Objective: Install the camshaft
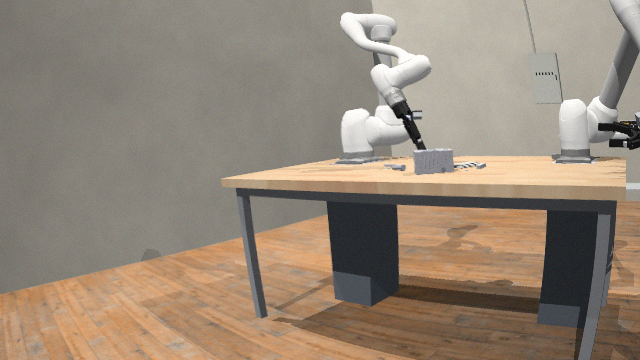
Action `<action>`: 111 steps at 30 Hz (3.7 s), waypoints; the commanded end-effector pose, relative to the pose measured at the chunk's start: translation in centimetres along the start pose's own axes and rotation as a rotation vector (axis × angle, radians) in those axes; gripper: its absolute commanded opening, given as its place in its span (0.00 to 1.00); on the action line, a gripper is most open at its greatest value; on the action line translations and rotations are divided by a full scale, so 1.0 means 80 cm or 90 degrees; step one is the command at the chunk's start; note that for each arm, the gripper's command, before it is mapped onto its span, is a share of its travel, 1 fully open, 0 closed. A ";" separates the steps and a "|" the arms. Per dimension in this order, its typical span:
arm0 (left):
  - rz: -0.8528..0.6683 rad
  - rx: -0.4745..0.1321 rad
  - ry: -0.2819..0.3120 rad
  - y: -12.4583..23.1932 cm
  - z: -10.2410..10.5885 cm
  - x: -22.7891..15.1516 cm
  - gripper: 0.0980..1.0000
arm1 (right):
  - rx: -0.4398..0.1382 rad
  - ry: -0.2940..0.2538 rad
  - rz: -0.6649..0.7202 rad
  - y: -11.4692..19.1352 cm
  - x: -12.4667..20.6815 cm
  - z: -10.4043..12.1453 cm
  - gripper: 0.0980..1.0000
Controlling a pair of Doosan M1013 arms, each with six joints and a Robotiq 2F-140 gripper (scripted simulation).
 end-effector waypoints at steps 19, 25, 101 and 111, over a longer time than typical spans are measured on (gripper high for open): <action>0.001 0.000 0.000 -0.001 0.000 0.000 1.00 | 0.000 0.001 0.000 0.000 0.001 0.000 0.21; 0.001 0.000 0.000 -0.001 0.000 0.000 1.00 | 0.000 0.001 0.000 0.000 0.001 0.000 0.05; 0.001 0.000 0.000 -0.001 0.000 0.000 1.00 | 0.000 0.001 0.000 -0.022 0.034 -0.078 0.05; 0.001 0.000 0.000 -0.001 0.000 0.000 1.00 | 0.000 0.001 0.000 -0.022 0.034 -0.079 0.05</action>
Point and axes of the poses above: on each arm, the point where the finger pads meet when closed, its own z axis out along the fingers, its own x axis across the jaws, y = z × x, the point moved 2 cm from there along -z, back along the fingers, and after that the axes turned 13 degrees about -z, right-handed, at the moved point
